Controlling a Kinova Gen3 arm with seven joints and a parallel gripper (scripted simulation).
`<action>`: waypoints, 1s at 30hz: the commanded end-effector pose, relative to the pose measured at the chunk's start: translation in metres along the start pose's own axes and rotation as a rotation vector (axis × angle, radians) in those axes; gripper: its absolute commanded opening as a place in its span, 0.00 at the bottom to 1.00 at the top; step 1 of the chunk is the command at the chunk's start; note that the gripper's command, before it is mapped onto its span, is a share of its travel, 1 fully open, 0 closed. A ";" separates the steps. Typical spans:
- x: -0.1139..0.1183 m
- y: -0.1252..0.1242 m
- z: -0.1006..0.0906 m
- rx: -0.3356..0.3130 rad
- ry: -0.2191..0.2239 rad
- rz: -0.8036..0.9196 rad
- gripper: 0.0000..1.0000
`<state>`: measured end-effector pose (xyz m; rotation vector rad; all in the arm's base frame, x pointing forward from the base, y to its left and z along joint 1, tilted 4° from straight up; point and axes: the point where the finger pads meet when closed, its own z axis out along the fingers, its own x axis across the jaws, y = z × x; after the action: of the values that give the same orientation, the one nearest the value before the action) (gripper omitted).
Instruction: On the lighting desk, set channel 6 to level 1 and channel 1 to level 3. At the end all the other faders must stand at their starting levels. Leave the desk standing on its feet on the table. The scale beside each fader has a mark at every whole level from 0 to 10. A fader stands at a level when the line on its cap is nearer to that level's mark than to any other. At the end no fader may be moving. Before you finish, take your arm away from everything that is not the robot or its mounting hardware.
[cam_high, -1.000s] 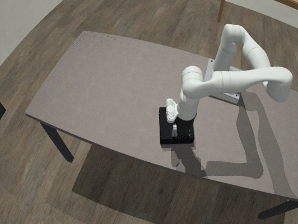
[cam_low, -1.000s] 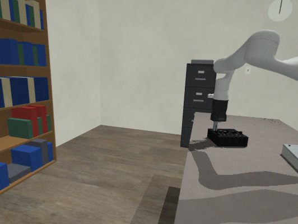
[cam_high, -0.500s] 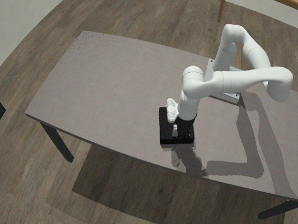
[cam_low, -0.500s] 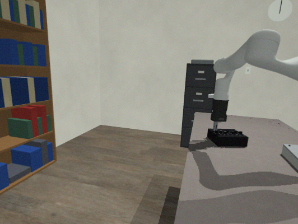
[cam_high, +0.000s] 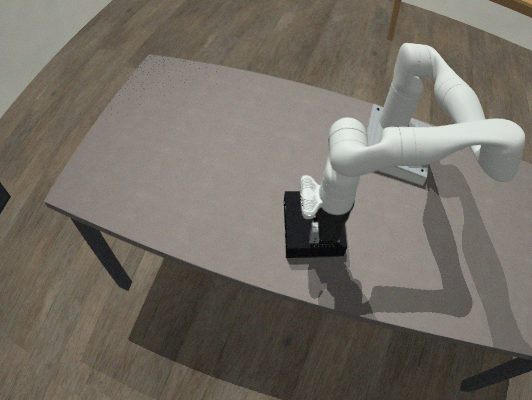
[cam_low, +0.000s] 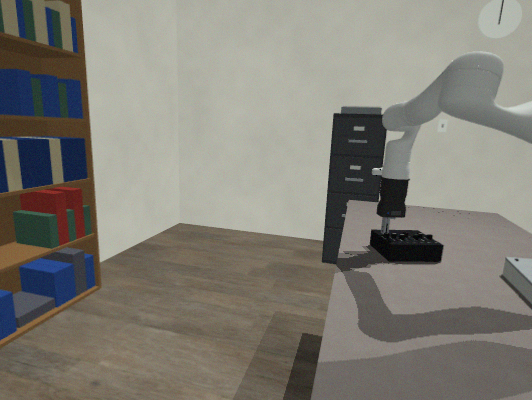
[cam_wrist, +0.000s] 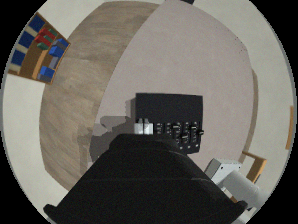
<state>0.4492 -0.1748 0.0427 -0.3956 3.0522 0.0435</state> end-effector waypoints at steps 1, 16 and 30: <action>-0.001 0.003 -0.001 -0.002 -0.002 -0.003 0.00; -0.001 0.011 -0.001 -0.002 -0.002 -0.003 0.00; -0.001 0.016 -0.001 -0.002 -0.002 -0.003 0.00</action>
<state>0.4457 -0.1616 0.0430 -0.3963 3.0525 0.0434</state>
